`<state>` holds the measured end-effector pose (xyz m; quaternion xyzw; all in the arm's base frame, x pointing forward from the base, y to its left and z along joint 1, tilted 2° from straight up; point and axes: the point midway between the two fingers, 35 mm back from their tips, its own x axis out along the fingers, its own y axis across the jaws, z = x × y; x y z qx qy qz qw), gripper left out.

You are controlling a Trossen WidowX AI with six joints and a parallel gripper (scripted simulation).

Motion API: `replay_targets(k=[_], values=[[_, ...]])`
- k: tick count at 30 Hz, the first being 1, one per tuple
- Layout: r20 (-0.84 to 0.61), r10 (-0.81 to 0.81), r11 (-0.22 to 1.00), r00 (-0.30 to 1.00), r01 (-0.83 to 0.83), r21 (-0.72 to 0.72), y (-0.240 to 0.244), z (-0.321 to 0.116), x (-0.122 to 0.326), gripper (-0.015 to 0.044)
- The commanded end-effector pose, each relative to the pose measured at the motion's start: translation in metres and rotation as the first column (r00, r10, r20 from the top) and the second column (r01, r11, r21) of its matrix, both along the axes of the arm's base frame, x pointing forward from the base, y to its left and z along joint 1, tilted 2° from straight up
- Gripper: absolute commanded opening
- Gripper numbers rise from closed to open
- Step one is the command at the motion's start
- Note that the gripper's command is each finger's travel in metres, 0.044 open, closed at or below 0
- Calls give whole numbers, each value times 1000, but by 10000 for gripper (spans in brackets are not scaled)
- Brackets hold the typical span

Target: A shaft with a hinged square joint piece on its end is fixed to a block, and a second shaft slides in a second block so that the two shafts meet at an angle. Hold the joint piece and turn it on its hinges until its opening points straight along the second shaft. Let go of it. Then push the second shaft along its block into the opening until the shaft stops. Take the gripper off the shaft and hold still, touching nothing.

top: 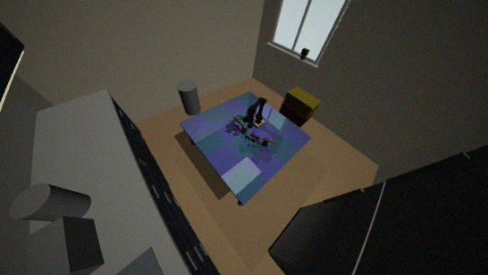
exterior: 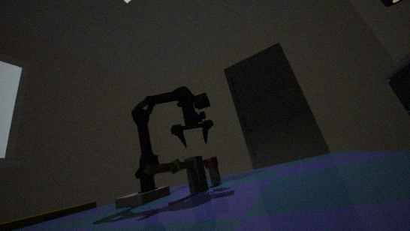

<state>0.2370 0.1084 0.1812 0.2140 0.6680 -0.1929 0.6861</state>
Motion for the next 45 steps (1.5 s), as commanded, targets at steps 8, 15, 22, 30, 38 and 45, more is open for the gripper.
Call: replay_targets(k=[8,15,22,30,38,45], values=[[-20,-329,944,944,330,27,-1,-5,0,440],[-37,-524,850,851,525,37,-1,-8,0,440],[-58,-694,716,717,697,43,-2,-11,0,440],[-69,-767,636,638,770,43,-2,-12,0,440],[-69,-767,636,638,770,43,-2,-38,4,440],[-71,-767,636,637,771,42,-2,-67,4,440]])
